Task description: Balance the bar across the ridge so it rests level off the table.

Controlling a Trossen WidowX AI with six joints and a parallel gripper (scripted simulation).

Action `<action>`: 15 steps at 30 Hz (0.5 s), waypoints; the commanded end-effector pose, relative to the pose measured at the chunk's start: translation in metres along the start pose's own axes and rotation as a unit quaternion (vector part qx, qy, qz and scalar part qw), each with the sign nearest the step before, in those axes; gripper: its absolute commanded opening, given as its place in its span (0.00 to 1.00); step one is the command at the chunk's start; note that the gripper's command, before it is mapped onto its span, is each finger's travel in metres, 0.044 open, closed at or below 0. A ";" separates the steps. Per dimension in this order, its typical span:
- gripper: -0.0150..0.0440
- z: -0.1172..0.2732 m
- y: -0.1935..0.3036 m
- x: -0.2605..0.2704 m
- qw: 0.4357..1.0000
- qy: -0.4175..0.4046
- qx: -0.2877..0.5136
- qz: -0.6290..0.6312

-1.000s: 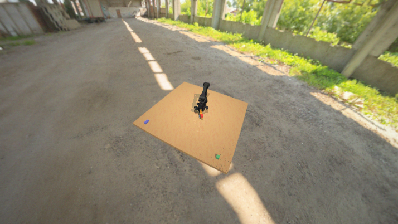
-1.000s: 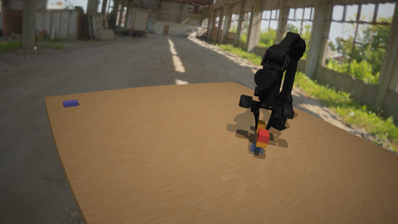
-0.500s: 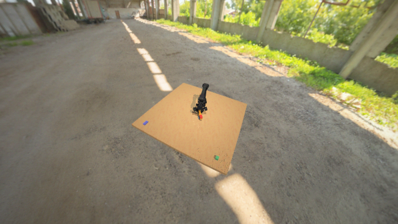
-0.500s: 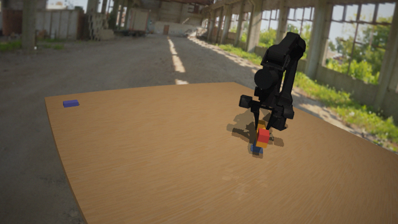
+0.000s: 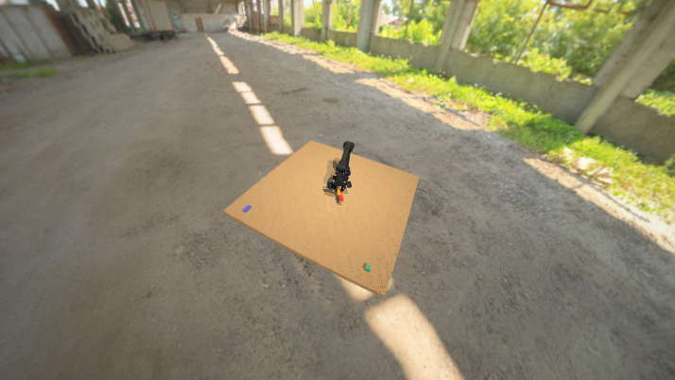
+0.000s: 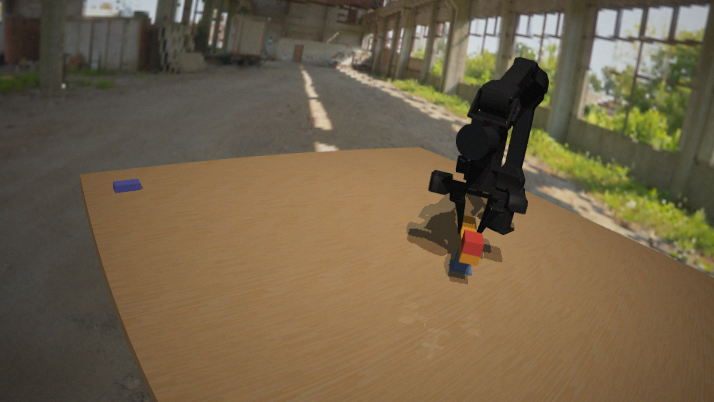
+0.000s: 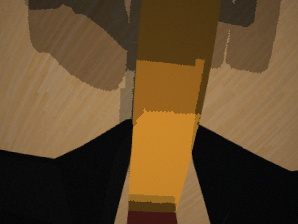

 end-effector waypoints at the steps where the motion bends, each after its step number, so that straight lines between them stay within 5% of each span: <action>1: 0.25 0.000 0.000 0.000 1.000 0.000 0.000 0.000; 12: 0.25 0.000 0.000 0.000 1.000 0.000 0.000 0.000; 15: 0.39 0.000 0.000 0.000 1.000 0.000 0.000 0.000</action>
Point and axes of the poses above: the point midway between the two fingers, 35 mm back from their tips, its own z axis back along the fingers, its own x axis across the jaws, y = z × x, the point moved 1 cm from there along z, back along the fingers, and after that the axes turned 1 degree about z, right-handed, at the moved point
